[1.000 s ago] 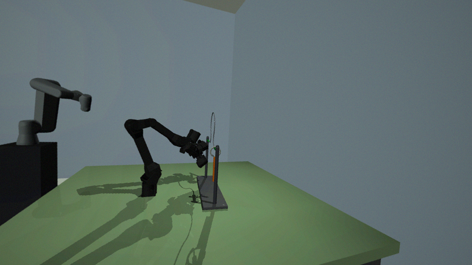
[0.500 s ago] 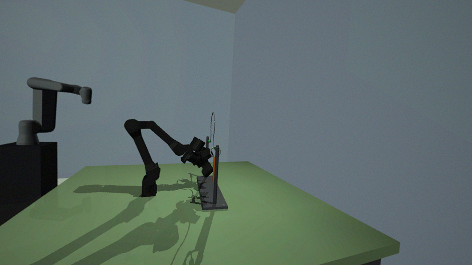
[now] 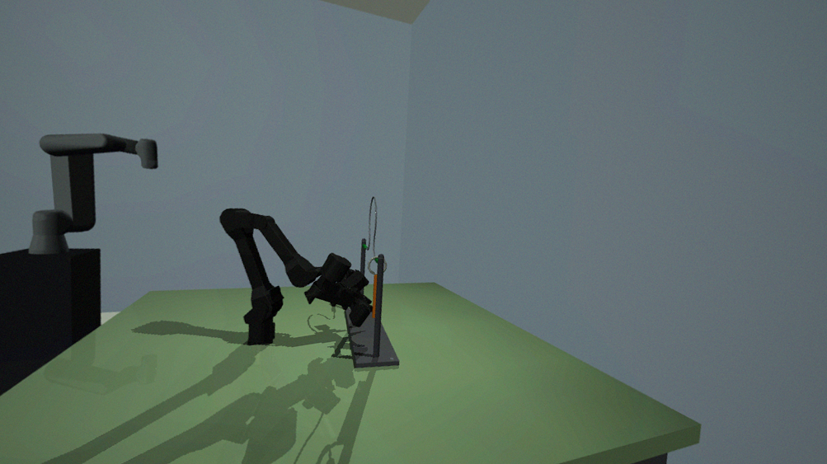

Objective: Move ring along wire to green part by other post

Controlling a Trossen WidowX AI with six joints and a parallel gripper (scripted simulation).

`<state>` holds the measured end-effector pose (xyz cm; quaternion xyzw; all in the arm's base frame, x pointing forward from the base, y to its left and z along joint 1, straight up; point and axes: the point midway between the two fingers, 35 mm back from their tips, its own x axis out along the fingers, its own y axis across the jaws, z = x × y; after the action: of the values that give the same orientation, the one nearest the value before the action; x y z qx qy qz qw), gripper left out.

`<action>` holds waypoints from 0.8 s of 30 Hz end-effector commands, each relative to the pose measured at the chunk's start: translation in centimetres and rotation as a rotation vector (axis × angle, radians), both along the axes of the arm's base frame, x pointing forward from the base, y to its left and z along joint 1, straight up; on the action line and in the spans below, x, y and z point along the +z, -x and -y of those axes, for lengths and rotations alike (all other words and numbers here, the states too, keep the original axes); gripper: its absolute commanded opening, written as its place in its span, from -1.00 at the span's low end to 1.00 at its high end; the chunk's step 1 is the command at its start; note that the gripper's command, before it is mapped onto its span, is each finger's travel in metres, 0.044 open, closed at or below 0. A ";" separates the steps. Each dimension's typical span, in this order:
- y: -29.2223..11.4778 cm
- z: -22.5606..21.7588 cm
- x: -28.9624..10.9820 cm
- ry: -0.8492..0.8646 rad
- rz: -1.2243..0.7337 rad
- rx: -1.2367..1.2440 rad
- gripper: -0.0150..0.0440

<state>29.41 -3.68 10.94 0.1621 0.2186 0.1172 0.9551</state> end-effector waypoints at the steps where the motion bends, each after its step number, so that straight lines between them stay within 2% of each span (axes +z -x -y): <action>1: 1.3 1.7 -1.3 0.007 -0.014 -0.039 0.05; 24: 9.1 9.3 -1.9 0.246 0.193 -0.237 0.05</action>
<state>21.73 -12.22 9.18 0.0802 0.1350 0.0108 0.9875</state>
